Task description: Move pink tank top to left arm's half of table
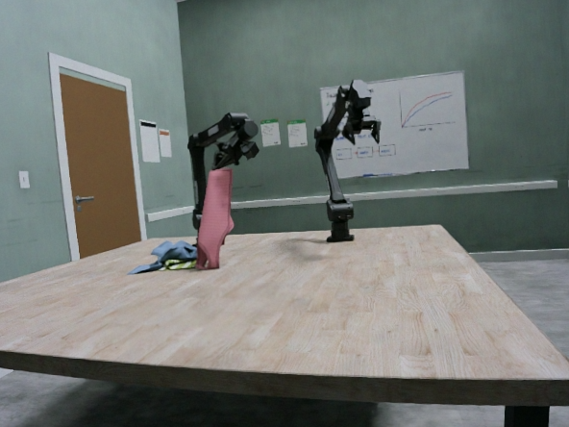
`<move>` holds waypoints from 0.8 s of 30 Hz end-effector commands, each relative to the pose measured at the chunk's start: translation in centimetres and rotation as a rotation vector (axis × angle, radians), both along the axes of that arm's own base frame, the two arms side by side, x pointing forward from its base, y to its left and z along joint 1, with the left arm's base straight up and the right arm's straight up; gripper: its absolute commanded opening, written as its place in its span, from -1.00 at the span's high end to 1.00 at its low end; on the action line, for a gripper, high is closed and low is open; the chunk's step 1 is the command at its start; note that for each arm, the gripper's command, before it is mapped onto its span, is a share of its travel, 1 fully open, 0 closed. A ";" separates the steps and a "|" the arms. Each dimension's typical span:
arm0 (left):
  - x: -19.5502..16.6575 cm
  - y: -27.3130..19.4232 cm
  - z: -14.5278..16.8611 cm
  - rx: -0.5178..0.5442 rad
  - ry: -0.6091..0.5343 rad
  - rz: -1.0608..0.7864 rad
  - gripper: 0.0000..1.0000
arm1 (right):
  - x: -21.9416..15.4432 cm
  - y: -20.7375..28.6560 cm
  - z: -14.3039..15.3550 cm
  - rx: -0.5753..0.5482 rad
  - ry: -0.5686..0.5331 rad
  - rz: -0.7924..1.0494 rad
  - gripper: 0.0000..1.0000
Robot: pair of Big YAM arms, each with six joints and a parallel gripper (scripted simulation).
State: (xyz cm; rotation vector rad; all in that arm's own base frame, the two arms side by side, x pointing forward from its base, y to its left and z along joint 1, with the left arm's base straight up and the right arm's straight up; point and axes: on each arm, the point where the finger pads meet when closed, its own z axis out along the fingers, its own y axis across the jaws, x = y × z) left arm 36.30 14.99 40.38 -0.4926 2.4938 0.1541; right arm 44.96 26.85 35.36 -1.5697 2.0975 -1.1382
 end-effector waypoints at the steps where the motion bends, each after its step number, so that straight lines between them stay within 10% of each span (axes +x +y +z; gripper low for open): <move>1: 1.0 0.1 3.9 0.032 -0.068 -0.015 -0.83 | 0.9 2.1 3.0 0.152 -0.097 -0.078 1.00; 24: 1.0 0.1 3.9 0.032 -0.068 -0.015 -0.83 | 1.8 2.5 3.1 0.433 -0.188 -0.308 1.00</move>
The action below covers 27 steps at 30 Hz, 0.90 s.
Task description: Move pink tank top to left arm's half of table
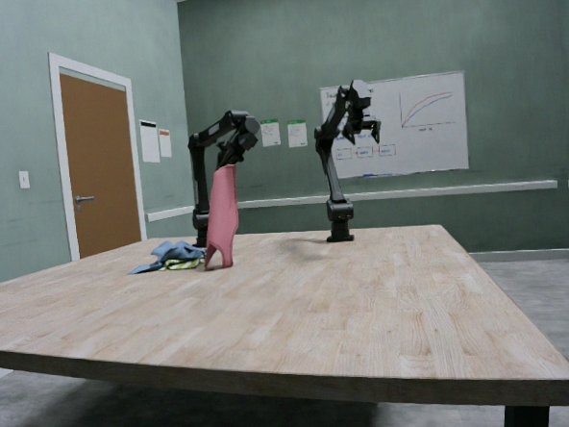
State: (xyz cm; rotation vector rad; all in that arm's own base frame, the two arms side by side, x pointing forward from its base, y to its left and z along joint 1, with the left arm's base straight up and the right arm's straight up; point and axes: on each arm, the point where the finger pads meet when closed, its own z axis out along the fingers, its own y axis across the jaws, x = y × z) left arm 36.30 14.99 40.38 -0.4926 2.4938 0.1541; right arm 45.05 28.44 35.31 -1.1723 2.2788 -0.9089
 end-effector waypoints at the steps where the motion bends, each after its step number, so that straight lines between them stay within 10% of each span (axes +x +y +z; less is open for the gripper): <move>1: 1.0 0.1 3.9 0.032 -0.068 -0.015 -0.83 | 1.7 0.9 3.1 0.148 -0.093 -0.106 1.00; 27: 1.0 0.1 3.9 0.032 -0.068 -0.015 -0.83 | 2.0 3.0 3.3 0.453 -0.170 -0.338 1.00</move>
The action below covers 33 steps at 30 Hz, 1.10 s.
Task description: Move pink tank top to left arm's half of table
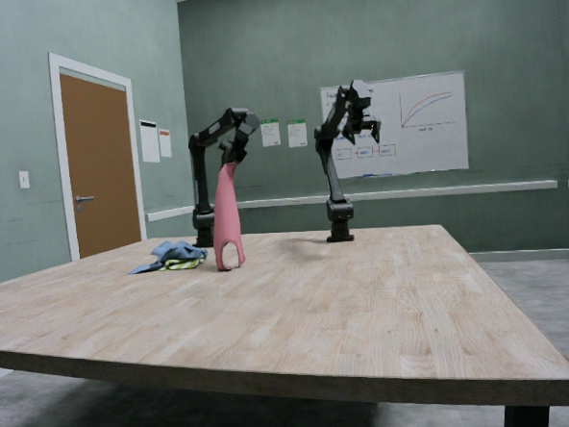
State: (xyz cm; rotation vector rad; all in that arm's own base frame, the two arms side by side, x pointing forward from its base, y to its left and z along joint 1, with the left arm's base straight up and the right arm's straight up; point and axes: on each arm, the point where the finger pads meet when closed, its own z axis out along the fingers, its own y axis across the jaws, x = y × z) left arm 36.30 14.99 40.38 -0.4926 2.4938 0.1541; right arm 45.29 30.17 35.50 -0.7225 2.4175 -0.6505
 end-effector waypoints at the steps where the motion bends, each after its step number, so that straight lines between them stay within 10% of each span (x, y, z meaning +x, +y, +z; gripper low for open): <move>1: 1.0 0.1 3.9 0.032 -0.068 -0.015 -0.83 | 1.6 1.1 3.0 0.148 -0.080 -0.111 1.00; 33: 1.0 0.1 3.9 0.032 -0.068 -0.015 -0.83 | 1.1 4.1 3.2 0.498 -0.126 -0.399 1.00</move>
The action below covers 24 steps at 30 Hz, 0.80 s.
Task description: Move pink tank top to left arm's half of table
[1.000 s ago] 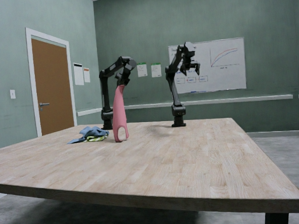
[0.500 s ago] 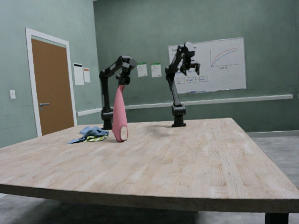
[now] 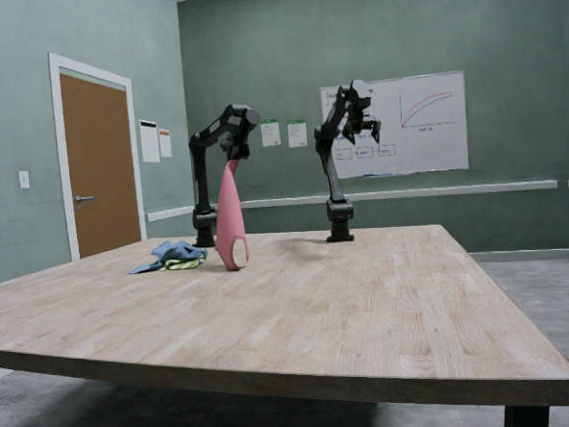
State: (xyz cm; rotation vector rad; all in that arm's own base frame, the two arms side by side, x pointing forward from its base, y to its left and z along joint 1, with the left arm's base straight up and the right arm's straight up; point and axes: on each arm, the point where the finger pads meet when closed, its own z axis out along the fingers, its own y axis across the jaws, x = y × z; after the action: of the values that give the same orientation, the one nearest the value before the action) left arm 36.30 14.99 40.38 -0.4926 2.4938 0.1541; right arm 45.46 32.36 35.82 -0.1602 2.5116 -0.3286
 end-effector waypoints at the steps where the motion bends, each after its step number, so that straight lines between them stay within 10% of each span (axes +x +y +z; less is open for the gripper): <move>1: 1.0 0.1 3.9 0.032 -0.068 -0.015 -0.83 | 0.9 2.0 2.9 0.138 -0.063 -0.094 1.00; 24: 1.0 0.1 3.9 0.032 -0.068 -0.015 -0.83 | 0.7 3.6 3.1 0.351 -0.065 -0.283 1.00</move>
State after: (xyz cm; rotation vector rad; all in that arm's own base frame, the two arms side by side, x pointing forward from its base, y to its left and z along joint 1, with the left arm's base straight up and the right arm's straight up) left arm 36.30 14.99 40.38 -0.4925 2.4938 0.1541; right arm 45.49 34.01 36.03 0.2508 2.5282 -0.1030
